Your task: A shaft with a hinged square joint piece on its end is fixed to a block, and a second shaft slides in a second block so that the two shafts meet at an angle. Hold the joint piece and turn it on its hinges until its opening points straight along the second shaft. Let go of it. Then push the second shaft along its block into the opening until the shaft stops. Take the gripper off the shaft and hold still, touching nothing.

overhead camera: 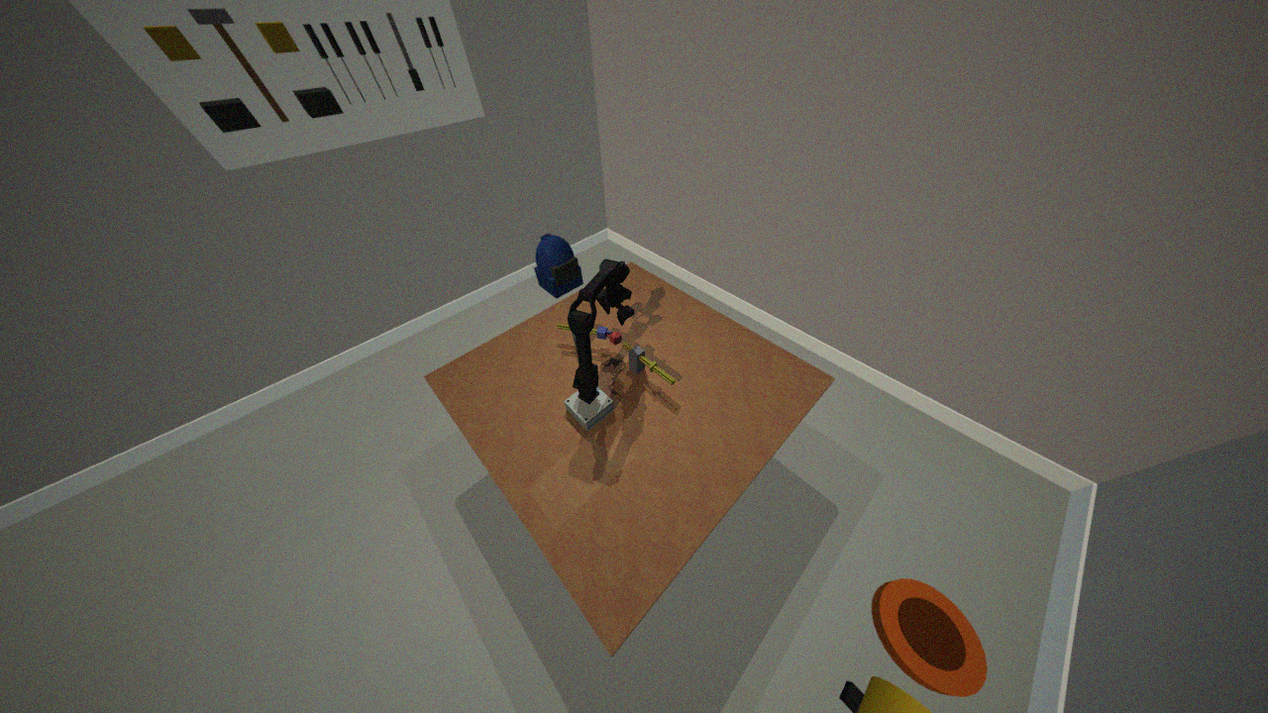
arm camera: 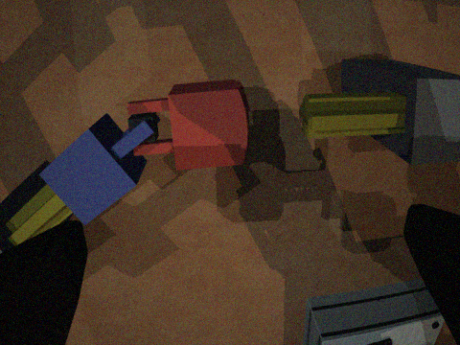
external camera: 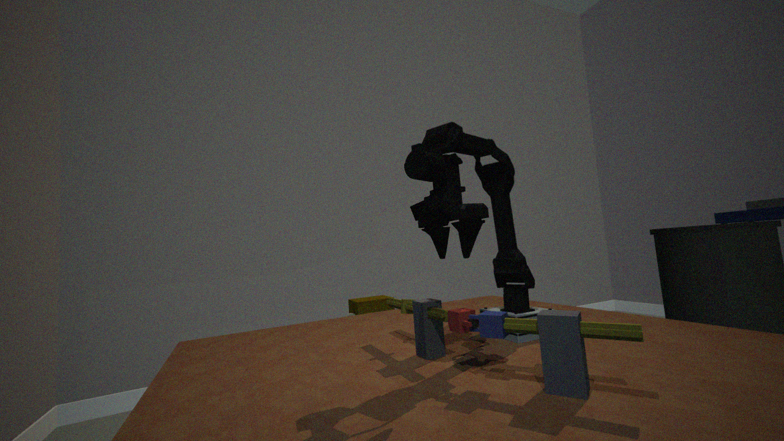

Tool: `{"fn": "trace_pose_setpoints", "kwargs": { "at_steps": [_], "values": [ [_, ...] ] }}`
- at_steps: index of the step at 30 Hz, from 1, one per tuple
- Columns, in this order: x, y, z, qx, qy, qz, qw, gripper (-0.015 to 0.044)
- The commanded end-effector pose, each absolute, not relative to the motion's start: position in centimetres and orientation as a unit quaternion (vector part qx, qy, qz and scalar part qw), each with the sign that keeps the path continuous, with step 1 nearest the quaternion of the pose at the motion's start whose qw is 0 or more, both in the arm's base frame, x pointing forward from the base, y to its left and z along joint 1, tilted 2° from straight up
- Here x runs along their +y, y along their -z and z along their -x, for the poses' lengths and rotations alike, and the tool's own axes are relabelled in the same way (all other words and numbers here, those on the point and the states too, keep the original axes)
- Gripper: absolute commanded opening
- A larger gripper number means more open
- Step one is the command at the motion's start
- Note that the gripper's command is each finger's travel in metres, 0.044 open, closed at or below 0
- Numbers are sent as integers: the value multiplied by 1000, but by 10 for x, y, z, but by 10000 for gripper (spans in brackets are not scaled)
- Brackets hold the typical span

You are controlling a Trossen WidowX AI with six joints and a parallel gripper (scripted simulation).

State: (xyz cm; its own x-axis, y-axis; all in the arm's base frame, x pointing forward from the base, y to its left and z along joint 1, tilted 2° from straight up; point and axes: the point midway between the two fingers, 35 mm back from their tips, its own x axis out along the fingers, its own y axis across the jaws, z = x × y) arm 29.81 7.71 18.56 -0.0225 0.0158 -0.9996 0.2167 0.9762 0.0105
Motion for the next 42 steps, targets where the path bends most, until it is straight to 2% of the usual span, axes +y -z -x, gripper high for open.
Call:
{"fn": "trace_pose_setpoints", "kwargs": {
  "at_steps": [1, 21, 42],
  "values": [
    [71, -181, -298, 712, 95, -124, 684, 440],
    [30, -153, -294, 676, 252, -401, 564, 440],
    [-10, -131, -283, 572, 380, -637, 349, 440]
  ]
}}
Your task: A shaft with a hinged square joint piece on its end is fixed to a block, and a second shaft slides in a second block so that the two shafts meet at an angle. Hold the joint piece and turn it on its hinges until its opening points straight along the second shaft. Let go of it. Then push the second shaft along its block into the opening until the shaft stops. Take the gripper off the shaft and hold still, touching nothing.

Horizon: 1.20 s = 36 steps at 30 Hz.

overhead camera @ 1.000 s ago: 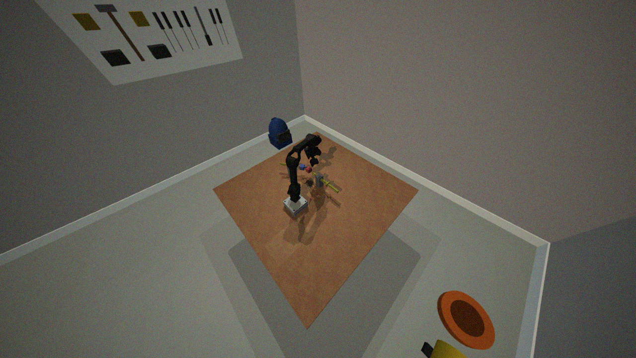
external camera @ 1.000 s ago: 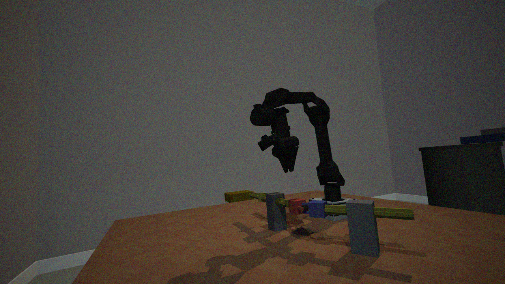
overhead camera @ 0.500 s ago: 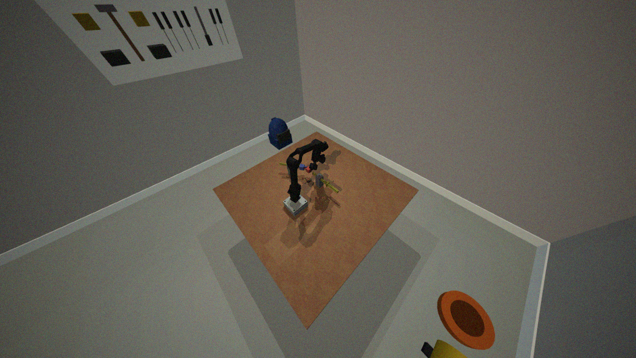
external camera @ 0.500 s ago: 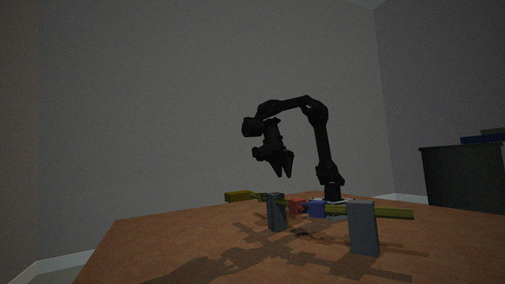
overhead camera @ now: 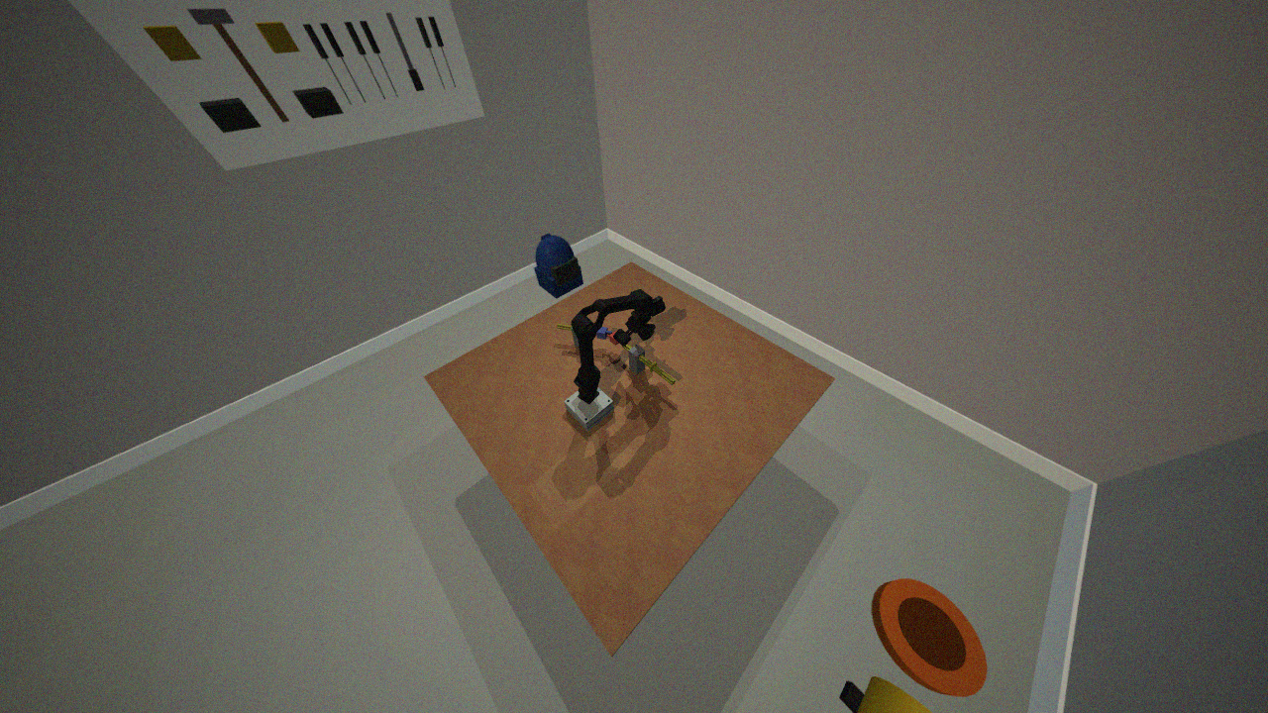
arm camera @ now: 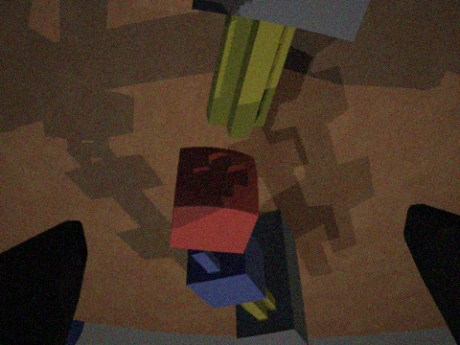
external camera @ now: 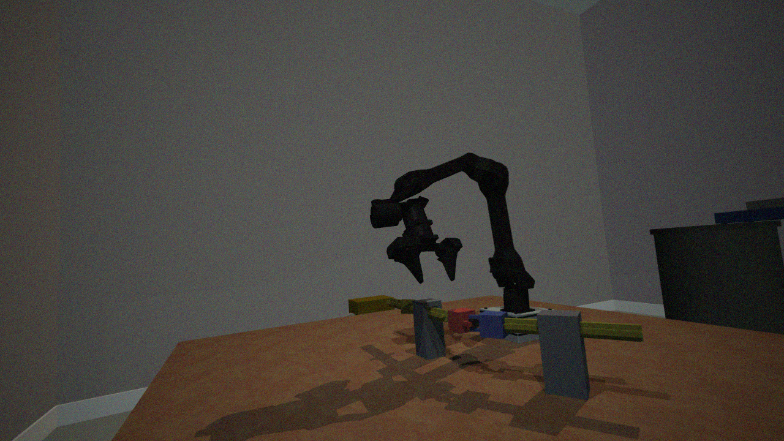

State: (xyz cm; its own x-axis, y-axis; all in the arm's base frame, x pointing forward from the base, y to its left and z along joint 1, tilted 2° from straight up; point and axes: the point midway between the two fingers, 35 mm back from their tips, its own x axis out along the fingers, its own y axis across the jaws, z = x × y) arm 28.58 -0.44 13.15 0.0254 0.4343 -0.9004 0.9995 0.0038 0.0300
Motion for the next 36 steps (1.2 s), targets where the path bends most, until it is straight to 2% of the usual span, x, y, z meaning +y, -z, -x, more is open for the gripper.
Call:
{"fn": "trace_pose_setpoints", "kwargs": {
  "at_steps": [1, 14, 36],
  "values": [
    [-11, -130, -282, 566, 385, -647, 337, 440],
    [-15, -129, -282, 557, 390, -659, 322, 440],
    [-111, -127, -283, 622, 263, -454, 582, 440]
  ]
}}
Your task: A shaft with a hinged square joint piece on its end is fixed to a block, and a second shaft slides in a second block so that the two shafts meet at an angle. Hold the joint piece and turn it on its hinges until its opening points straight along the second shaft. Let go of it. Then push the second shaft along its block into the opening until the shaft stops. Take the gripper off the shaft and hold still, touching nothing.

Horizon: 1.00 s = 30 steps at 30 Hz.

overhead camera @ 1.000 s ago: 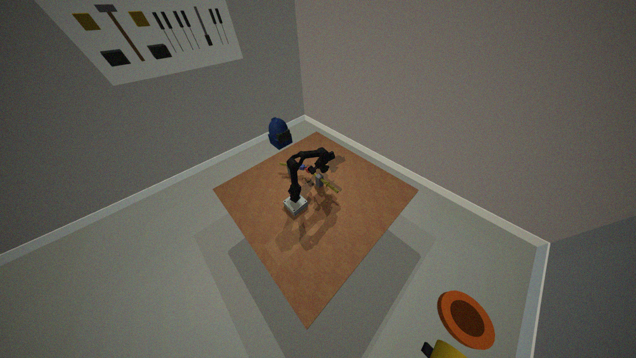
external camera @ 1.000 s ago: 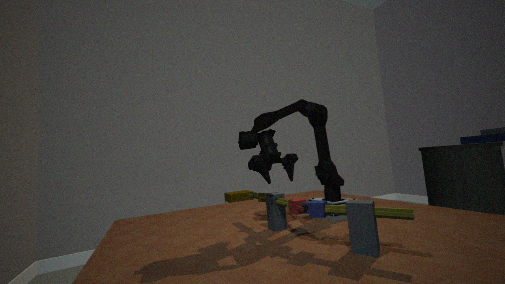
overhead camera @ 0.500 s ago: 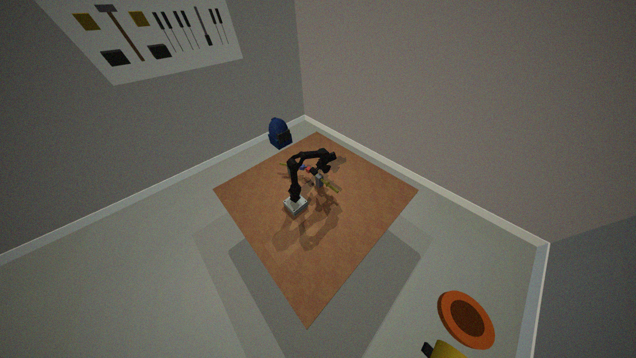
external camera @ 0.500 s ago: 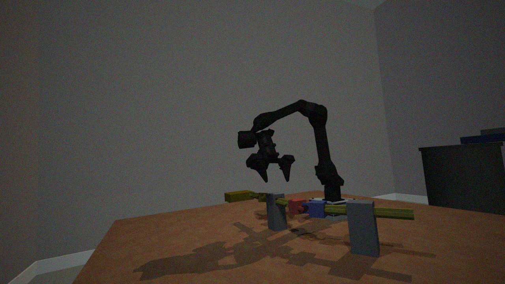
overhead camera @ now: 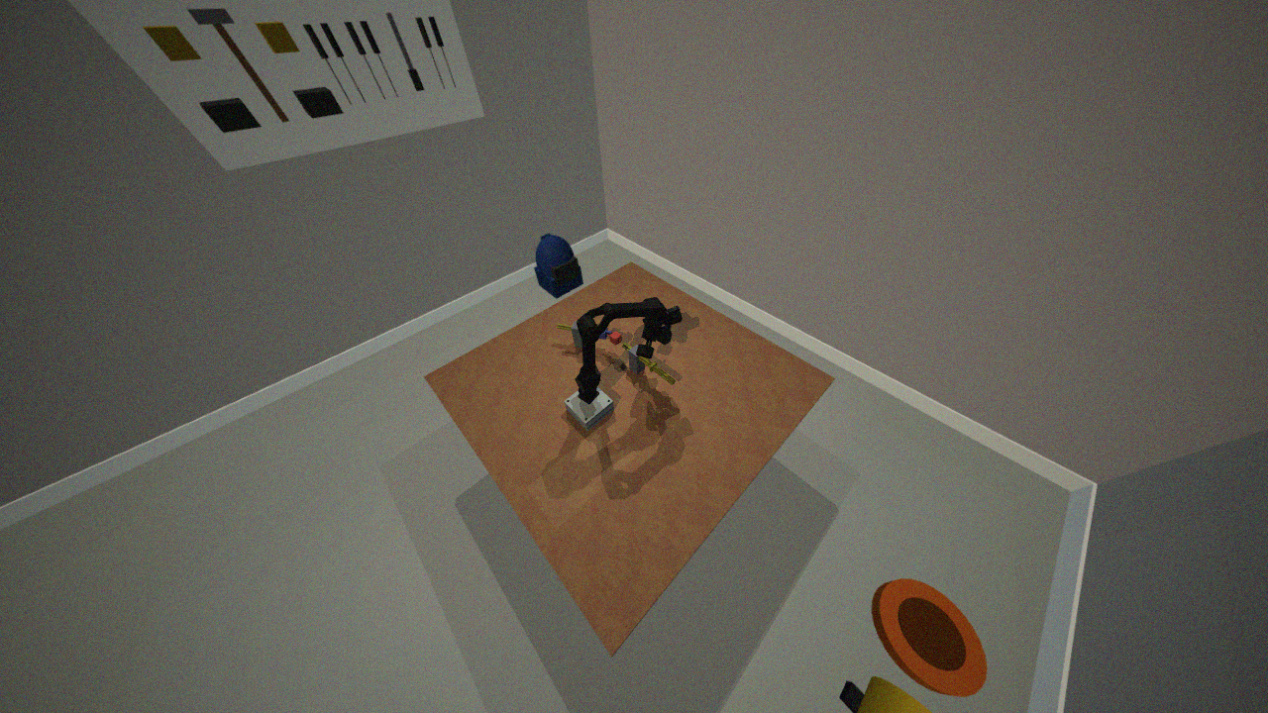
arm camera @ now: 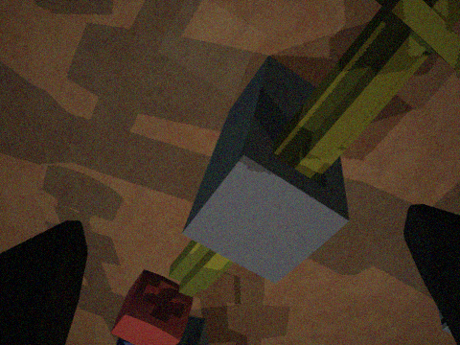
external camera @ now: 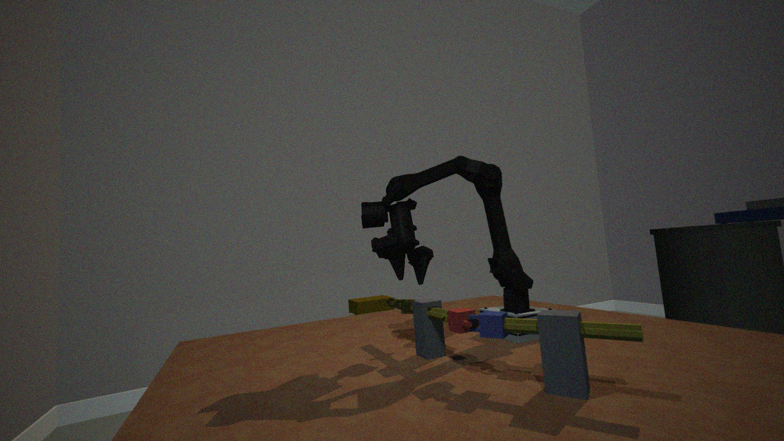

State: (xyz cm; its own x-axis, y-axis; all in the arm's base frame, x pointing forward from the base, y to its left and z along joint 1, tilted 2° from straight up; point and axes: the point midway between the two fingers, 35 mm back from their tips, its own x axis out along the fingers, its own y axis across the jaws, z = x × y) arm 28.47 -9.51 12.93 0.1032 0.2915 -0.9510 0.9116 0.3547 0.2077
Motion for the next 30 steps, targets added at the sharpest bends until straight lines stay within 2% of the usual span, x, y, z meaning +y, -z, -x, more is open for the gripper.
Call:
{"fn": "trace_pose_setpoints", "kwargs": {
  "at_steps": [1, 15, 30],
  "values": [
    [-116, -127, -283, 625, 257, -441, 591, 440],
    [-184, -129, -266, 671, 169, -240, 681, 440],
    [-240, -134, -241, 713, 73, -52, 695, 440]
  ]
}}
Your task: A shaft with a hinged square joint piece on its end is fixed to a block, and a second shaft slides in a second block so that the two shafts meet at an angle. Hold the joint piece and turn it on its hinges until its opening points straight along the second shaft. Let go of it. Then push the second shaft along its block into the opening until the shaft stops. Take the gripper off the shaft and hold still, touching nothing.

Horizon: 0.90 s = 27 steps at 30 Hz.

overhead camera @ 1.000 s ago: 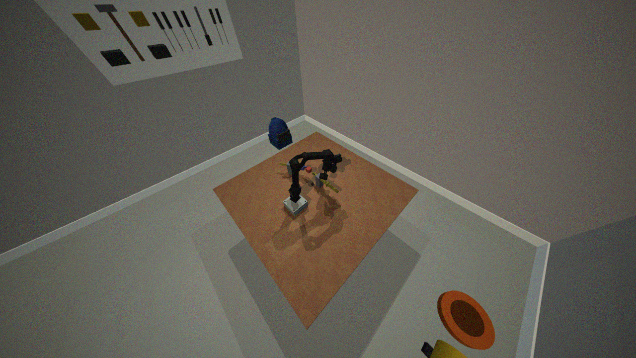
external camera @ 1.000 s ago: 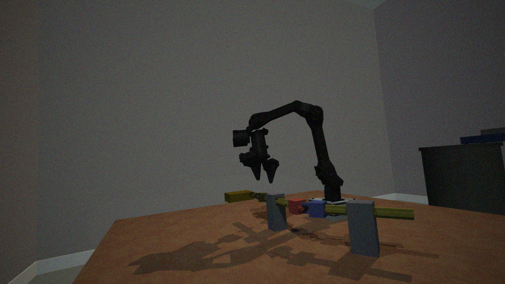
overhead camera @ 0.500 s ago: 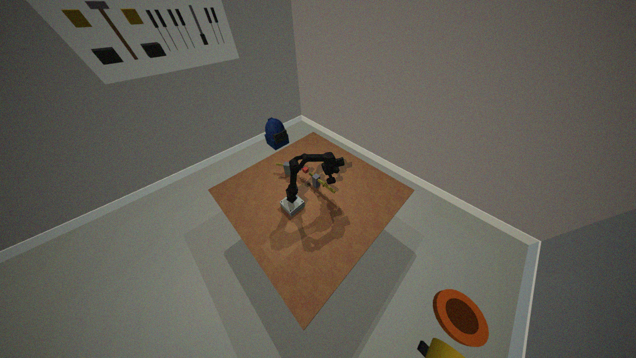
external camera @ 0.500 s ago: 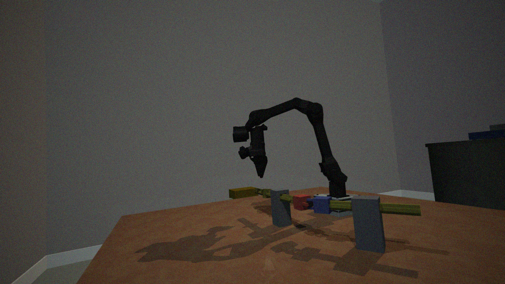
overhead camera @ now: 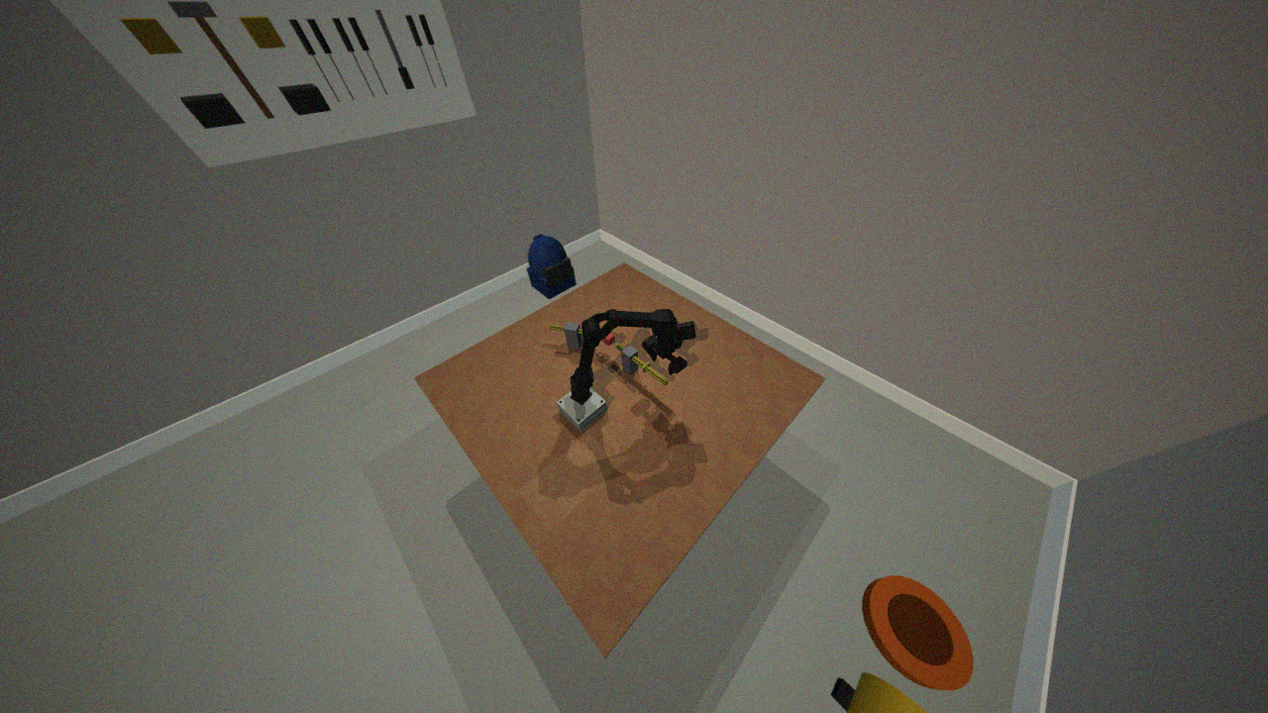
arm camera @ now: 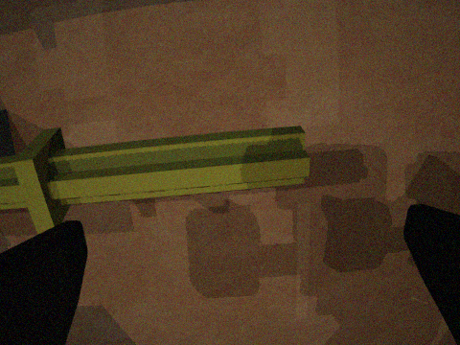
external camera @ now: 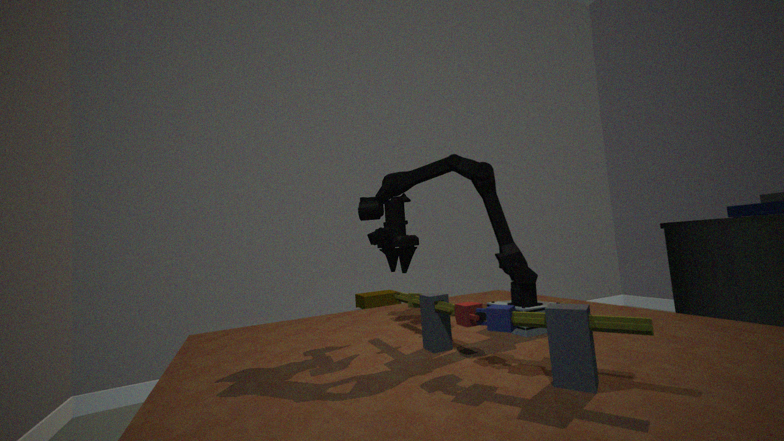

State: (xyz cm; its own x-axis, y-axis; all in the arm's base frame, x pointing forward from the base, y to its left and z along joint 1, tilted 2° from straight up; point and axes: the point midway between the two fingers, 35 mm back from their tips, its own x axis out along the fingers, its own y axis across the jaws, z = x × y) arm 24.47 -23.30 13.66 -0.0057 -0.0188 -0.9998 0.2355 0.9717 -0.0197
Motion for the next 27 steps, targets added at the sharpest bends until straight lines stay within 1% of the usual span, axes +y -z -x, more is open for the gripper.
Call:
{"fn": "trace_pose_setpoints", "kwargs": {
  "at_steps": [1, 7, 17, 27],
  "values": [
    [-240, -134, -241, 713, 73, -52, 695, 440],
    [-240, -133, -241, 712, 81, -60, 695, 440],
    [-242, -117, -241, 677, 197, -177, 687, 440],
    [-244, -101, -240, 623, 305, -295, 657, 440]
  ]
}}
